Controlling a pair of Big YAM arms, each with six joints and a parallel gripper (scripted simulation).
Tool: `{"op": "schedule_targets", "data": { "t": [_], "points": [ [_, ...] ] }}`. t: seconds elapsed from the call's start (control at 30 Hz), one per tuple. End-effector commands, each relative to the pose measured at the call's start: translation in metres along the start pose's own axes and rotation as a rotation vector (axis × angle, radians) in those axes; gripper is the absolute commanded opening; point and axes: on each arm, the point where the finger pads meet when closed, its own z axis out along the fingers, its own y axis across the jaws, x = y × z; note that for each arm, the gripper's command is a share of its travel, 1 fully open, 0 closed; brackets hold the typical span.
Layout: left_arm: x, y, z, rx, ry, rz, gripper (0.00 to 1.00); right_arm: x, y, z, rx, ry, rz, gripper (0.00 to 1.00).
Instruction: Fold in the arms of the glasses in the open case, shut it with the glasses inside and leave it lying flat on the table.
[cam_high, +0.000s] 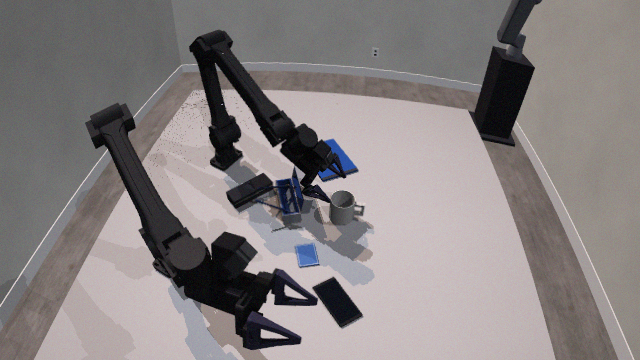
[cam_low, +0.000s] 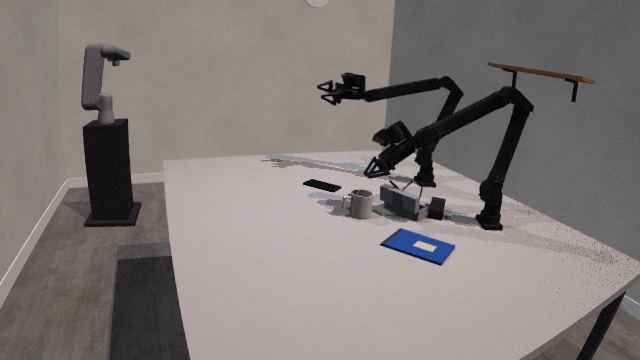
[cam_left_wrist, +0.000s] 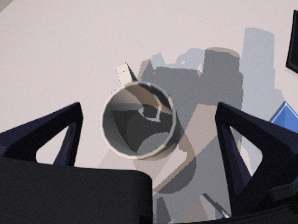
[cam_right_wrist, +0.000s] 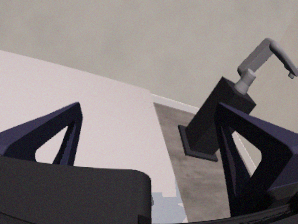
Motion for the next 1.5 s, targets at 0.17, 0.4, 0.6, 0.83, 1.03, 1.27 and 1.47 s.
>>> {"op": "schedule_targets", "data": {
  "t": [0.17, 0.4, 0.6, 0.83, 1.03, 1.27, 1.47],
  "points": [
    [-0.005, 0.001, -0.001, -0.001, -0.010, -0.003, 1.00, -0.005, -0.002, 0.000, 0.004, -0.009, -0.006, 1.00],
    [-0.005, 0.001, -0.001, -0.001, -0.010, -0.003, 1.00, -0.005, -0.002, 0.000, 0.004, -0.009, -0.006, 1.00],
    [-0.066, 0.012, -0.014, -0.010, -0.125, -0.051, 1.00, -0.048, -0.014, 0.001, 0.020, -0.065, -0.027, 1.00],
    [-0.085, 0.020, -0.019, 0.000, -0.163, -0.081, 1.00, -0.058, -0.006, 0.005, 0.024, -0.053, 0.036, 1.00],
    [-0.133, 0.038, -0.045, 0.016, -0.270, -0.126, 1.00, -0.079, 0.005, 0.010, 0.040, -0.044, 0.122, 1.00],
    [-0.176, 0.056, -0.077, 0.037, -0.375, -0.161, 1.00, -0.099, 0.017, 0.012, 0.064, -0.028, 0.206, 1.00],
    [-0.209, 0.075, -0.111, 0.059, -0.477, -0.191, 1.00, -0.129, 0.029, 0.013, 0.095, -0.023, 0.295, 1.00]
  ]
}}
